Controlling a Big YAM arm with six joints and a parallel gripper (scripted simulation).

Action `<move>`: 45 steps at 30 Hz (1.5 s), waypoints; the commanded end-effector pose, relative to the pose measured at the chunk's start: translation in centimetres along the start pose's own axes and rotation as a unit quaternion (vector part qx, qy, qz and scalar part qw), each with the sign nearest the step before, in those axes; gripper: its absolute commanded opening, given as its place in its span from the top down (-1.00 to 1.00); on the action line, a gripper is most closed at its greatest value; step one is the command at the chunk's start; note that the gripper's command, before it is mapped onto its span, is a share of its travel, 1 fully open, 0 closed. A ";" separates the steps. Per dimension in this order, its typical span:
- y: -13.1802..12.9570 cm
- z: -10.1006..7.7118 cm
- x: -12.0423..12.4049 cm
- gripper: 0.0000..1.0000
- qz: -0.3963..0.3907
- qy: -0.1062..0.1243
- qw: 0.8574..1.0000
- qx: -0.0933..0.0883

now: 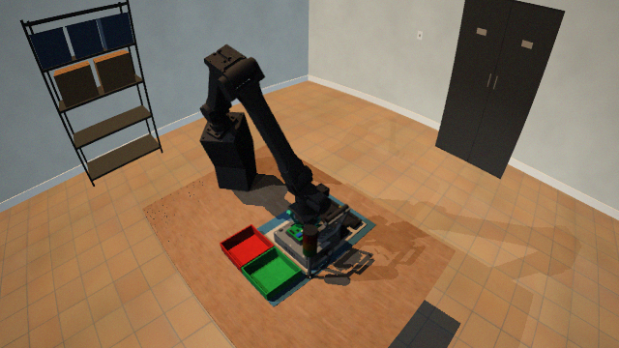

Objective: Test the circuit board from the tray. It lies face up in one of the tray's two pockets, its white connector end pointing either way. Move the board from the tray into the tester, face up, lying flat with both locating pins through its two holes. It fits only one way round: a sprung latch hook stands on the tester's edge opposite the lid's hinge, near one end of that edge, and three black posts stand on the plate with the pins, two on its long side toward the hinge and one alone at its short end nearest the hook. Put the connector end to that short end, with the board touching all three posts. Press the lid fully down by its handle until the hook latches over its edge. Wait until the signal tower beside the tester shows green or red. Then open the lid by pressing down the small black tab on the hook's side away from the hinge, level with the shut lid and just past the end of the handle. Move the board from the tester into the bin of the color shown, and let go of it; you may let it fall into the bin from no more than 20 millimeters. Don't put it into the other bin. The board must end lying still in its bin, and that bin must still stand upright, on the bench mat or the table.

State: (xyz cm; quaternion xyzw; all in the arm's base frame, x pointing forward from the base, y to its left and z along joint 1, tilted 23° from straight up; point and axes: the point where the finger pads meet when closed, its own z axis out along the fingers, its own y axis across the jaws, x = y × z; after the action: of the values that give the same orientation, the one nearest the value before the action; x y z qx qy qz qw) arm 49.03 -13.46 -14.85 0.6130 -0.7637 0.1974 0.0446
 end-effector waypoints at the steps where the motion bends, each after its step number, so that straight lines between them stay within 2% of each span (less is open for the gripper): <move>1: -0.3 0.5 0.6 -0.45 0.004 0.000 1.000 -0.001; 45: -0.4 0.6 0.6 -0.45 0.003 0.000 1.000 0.000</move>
State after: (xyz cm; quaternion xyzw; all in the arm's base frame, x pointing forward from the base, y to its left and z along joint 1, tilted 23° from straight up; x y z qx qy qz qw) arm 49.09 -13.52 -14.91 0.6127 -0.7640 0.1973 0.0446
